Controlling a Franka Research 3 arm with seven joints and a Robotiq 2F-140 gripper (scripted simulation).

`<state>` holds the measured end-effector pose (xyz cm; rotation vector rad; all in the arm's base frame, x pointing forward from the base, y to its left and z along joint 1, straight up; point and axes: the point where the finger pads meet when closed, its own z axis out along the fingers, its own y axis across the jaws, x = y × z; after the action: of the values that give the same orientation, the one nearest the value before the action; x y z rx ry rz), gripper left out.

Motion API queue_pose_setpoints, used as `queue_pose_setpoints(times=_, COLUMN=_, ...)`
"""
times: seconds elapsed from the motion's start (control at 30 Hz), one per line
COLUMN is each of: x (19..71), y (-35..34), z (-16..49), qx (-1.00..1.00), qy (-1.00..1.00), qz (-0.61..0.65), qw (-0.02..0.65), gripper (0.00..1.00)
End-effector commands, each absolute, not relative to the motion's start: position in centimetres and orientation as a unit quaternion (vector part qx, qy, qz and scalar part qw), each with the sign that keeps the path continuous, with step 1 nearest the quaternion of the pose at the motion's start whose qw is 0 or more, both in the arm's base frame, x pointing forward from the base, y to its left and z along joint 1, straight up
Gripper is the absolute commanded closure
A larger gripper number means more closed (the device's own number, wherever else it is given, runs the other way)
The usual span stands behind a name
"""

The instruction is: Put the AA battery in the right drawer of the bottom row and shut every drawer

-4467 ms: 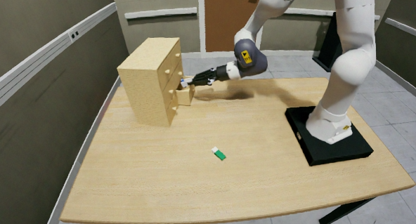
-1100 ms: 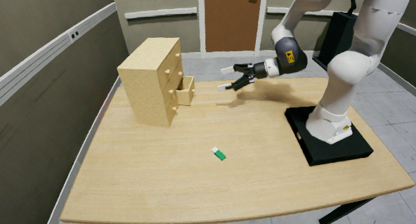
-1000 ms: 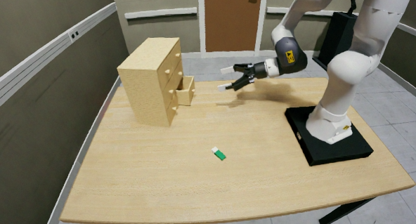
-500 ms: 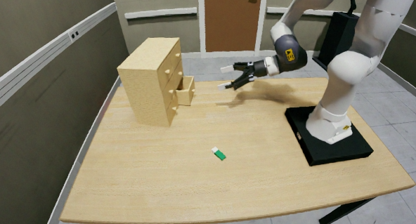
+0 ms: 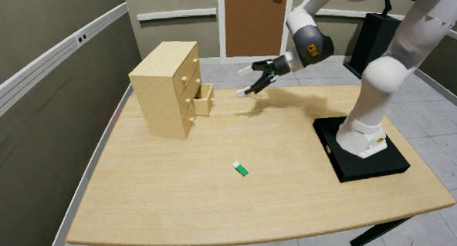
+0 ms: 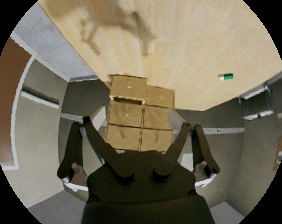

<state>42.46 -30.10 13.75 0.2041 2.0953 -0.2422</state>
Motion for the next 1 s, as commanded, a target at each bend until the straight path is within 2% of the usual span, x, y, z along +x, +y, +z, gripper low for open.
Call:
queue_pose_setpoints(times=0.0, x=40.9, y=-30.3, z=12.3, qx=0.134, qy=0.887, qz=-0.068, qw=0.438, gripper=0.0)
queue_pose_setpoints(times=0.37, x=40.9, y=-30.3, z=13.1, qx=0.141, qy=0.934, qz=-0.051, qw=0.323, gripper=0.0)
queue_pose_setpoints(times=0.97, x=40.9, y=-30.3, z=14.1, qx=0.133, qy=0.968, qz=-0.046, qw=0.206, gripper=0.0)
